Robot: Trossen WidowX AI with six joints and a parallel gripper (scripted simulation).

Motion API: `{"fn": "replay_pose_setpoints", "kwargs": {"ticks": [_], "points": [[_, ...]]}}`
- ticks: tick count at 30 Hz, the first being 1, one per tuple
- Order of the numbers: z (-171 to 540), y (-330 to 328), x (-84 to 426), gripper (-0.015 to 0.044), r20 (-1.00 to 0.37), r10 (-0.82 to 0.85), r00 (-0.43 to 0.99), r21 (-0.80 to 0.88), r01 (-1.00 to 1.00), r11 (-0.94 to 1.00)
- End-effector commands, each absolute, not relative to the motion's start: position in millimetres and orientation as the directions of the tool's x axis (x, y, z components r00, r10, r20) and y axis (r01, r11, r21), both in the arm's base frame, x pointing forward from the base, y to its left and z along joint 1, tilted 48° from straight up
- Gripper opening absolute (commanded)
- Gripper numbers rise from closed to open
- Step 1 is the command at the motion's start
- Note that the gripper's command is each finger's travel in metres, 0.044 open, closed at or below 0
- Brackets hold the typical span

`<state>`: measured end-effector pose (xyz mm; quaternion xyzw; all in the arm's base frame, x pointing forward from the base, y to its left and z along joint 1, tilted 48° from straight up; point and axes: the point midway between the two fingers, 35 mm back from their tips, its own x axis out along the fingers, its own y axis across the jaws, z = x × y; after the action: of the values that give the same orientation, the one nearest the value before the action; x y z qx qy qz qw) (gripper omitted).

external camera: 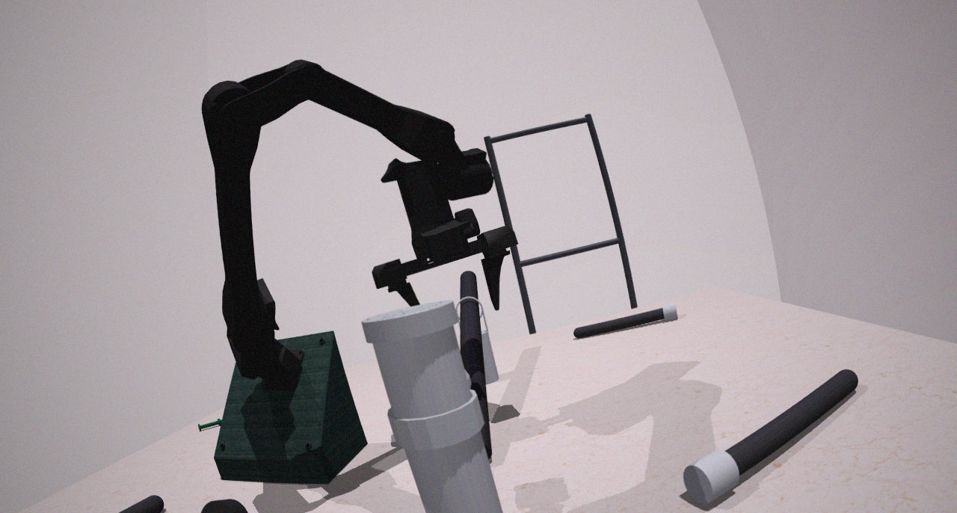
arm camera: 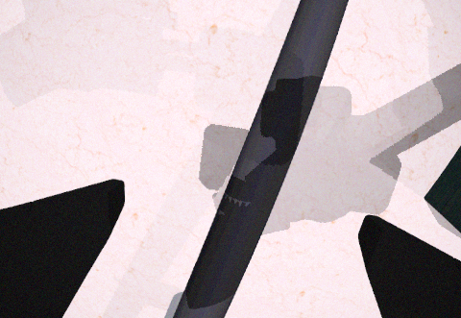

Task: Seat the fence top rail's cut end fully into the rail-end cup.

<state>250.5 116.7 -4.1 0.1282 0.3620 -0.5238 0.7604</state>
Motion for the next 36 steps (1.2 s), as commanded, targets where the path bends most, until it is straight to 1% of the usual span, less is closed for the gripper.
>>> {"fn": "replay_pose_setpoints", "kwargs": {"ticks": [1, 8, 14, 36], "points": [[-16, 112, 252, 0.0440, -0.686, -0.720, 0.108, -0.080, 0.972, 0.222], [-16, 112, 252, 0.0440, -0.686, -0.720, 0.108, -0.080, 0.972, 0.222], [-40, 86, 256, 0.0440, -0.685, -0.721, 0.109, -0.080, 0.972, 0.222], [-63, 62, 261, 0.0440, -0.685, -0.721, 0.109, -0.080, 0.972, 0.223]]}}
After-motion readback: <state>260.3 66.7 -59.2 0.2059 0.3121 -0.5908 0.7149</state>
